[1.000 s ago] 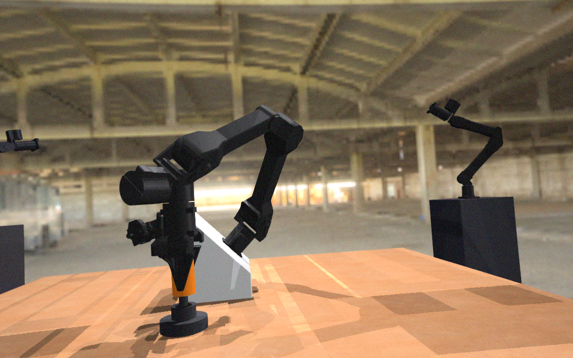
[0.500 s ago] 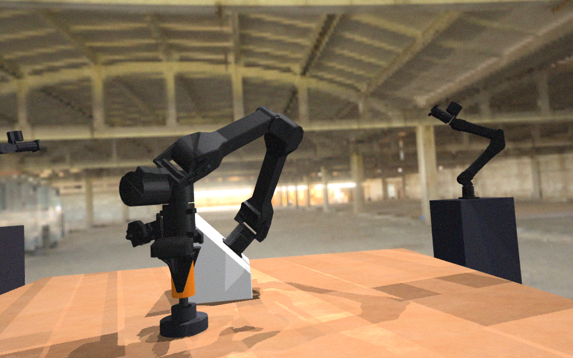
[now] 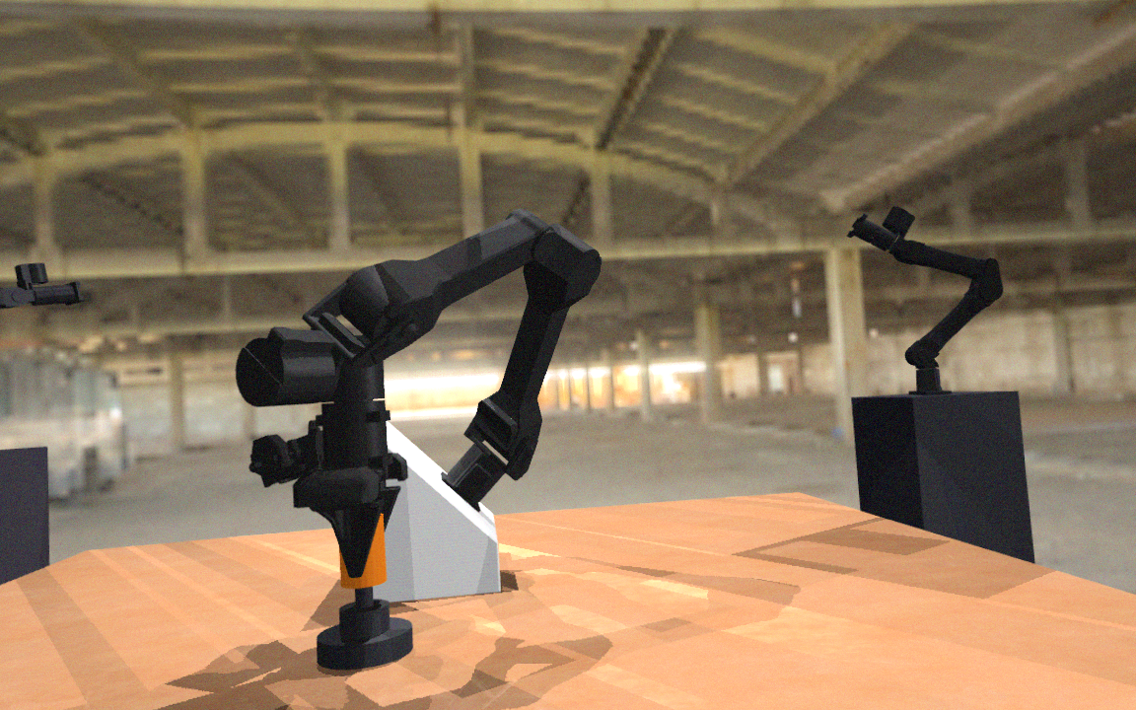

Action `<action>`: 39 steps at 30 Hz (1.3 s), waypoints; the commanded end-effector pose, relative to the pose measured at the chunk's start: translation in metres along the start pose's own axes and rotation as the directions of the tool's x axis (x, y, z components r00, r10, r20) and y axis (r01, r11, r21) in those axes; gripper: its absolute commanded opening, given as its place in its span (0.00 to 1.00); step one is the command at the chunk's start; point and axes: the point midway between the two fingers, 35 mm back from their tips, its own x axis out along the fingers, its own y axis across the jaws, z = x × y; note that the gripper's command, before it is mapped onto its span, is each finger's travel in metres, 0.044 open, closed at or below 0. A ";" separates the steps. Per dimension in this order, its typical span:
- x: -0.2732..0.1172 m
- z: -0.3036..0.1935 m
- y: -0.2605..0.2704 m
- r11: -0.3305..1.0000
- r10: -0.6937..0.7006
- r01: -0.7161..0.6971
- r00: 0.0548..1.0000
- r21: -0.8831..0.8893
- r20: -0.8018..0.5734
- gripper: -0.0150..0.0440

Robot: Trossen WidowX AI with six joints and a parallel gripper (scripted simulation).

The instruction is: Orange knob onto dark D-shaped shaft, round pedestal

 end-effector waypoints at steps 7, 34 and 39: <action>0.000 -0.002 -0.003 0.987 0.000 0.000 1.000 0.158 0.003 0.25; 0.004 0.000 0.002 0.987 0.000 0.000 1.000 0.158 0.003 0.25; 0.004 0.000 0.002 0.987 0.000 0.000 1.000 0.158 0.003 0.25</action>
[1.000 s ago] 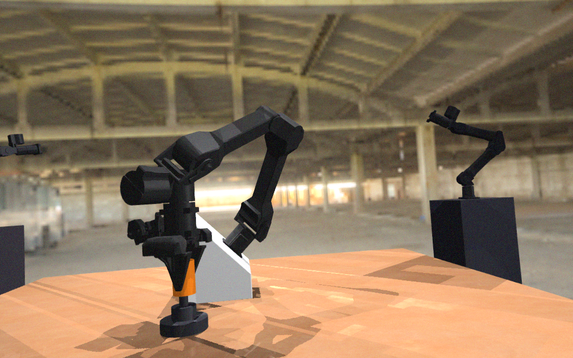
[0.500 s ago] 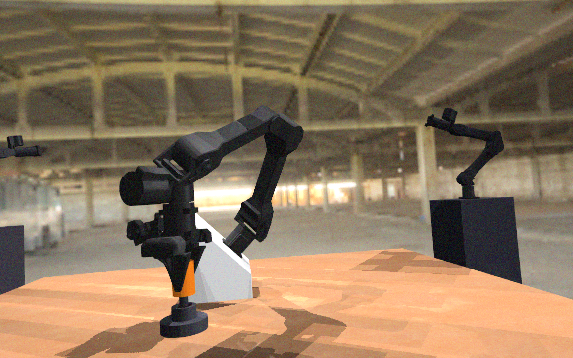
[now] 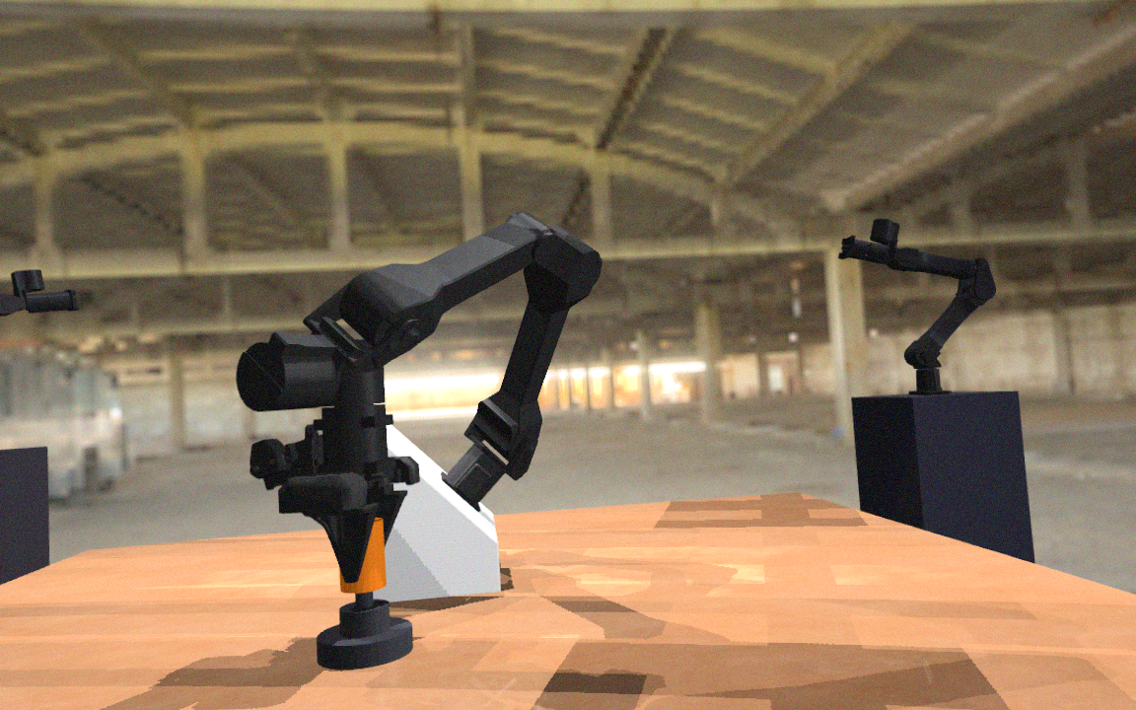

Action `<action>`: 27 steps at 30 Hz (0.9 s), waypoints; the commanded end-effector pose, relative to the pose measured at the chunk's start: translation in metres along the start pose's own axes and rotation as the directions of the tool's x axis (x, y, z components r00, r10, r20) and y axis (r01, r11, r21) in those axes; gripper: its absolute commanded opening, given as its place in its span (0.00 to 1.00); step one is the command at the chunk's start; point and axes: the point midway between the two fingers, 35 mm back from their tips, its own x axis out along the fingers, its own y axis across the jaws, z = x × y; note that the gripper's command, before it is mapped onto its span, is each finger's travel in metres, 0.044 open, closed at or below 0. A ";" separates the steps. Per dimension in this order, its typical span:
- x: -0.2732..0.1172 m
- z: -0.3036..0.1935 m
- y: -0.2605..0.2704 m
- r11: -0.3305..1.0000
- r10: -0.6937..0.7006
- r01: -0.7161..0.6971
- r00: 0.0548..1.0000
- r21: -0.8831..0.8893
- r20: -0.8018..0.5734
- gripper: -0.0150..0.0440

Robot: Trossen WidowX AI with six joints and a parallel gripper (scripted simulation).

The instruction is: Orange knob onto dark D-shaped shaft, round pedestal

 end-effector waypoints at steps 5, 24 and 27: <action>0.001 0.000 0.000 1.000 0.002 -0.002 1.000 -0.017 -0.001 0.25; 0.001 0.000 0.000 0.999 0.002 -0.002 1.000 0.052 -0.001 0.25; 0.001 0.000 0.000 0.999 0.002 -0.002 1.000 0.044 -0.001 0.25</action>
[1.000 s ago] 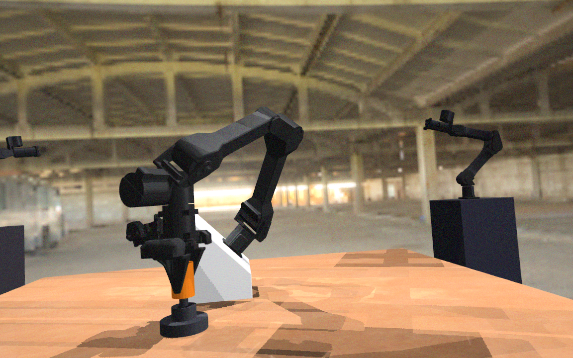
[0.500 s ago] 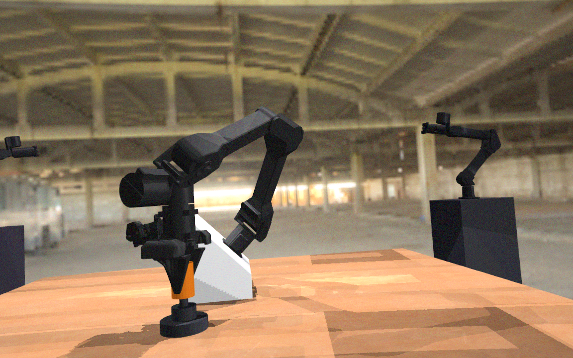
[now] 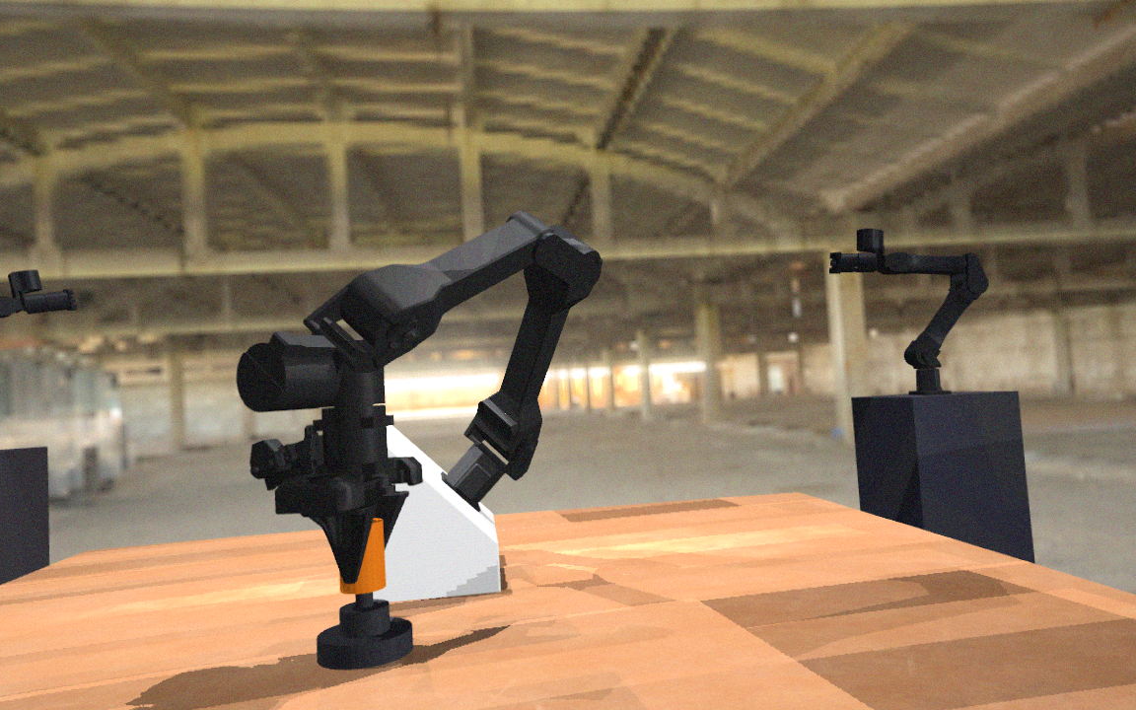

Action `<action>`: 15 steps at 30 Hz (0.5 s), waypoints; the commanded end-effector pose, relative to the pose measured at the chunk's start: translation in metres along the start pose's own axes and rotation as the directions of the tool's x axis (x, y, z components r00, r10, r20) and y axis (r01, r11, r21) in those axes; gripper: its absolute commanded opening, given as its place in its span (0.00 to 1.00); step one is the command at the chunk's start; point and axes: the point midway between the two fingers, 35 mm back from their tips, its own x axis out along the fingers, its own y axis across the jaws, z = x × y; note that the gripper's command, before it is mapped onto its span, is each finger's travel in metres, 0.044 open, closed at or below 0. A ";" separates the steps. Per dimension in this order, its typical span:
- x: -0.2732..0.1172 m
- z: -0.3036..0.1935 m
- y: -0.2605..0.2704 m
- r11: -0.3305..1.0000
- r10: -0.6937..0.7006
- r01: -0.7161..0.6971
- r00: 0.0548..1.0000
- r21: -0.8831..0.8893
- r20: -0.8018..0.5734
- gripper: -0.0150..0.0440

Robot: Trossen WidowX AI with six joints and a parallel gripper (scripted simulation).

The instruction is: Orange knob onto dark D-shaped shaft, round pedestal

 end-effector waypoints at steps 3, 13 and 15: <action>0.001 0.000 0.000 0.999 0.001 -0.002 1.000 -0.052 -0.003 0.25; 0.004 -0.001 0.001 1.000 0.001 -0.001 1.000 -0.026 -0.003 0.25; 0.006 -0.002 0.001 1.000 0.001 -0.001 1.000 -0.026 -0.003 0.25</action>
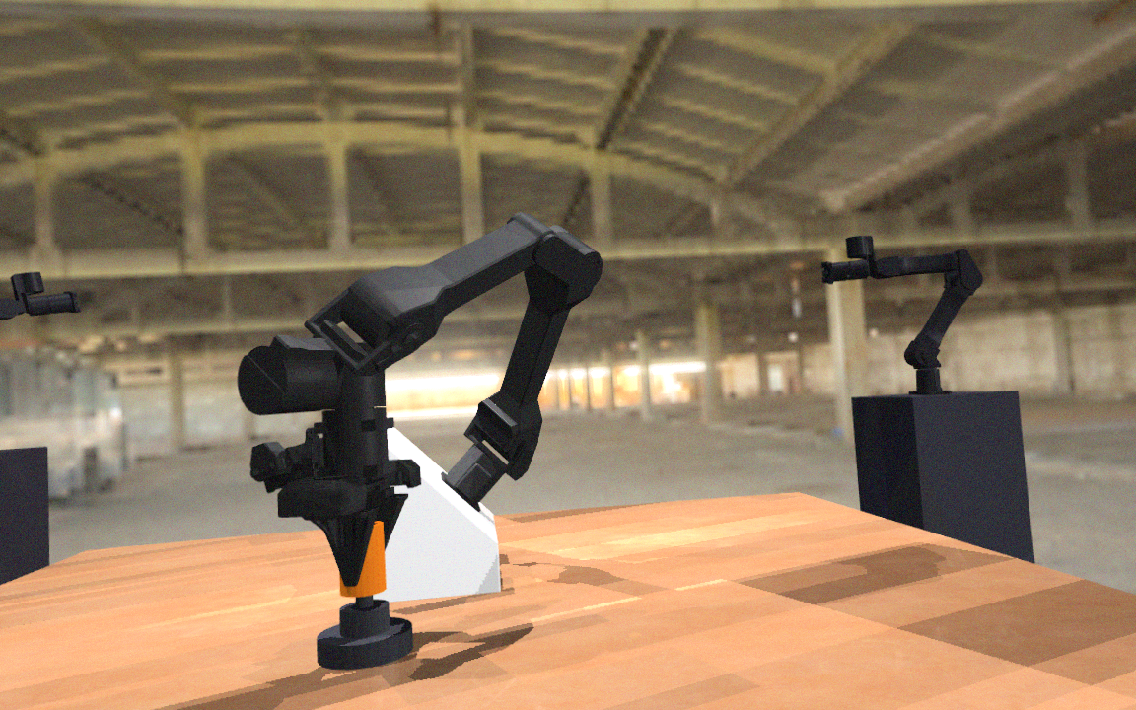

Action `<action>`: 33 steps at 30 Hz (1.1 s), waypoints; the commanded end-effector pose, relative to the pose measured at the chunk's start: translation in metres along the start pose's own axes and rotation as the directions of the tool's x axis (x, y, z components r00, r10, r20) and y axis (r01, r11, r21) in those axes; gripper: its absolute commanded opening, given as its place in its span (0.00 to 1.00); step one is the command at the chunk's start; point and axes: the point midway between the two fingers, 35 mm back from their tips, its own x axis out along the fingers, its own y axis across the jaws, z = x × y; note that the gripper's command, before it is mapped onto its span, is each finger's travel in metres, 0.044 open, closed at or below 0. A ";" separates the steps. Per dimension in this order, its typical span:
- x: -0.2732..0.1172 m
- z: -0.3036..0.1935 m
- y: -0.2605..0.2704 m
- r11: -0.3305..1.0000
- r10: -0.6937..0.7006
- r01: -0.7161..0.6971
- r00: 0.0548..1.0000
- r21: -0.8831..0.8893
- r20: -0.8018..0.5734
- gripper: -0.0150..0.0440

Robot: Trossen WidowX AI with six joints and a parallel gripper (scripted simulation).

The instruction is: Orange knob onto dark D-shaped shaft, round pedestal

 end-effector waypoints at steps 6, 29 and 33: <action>0.007 -0.002 0.000 1.000 0.004 -0.004 1.000 0.001 -0.007 0.25; 0.012 -0.001 -0.001 1.000 0.003 -0.003 1.000 -0.001 0.003 0.25; 0.012 -0.001 -0.001 1.000 0.003 -0.003 1.000 -0.001 0.003 0.43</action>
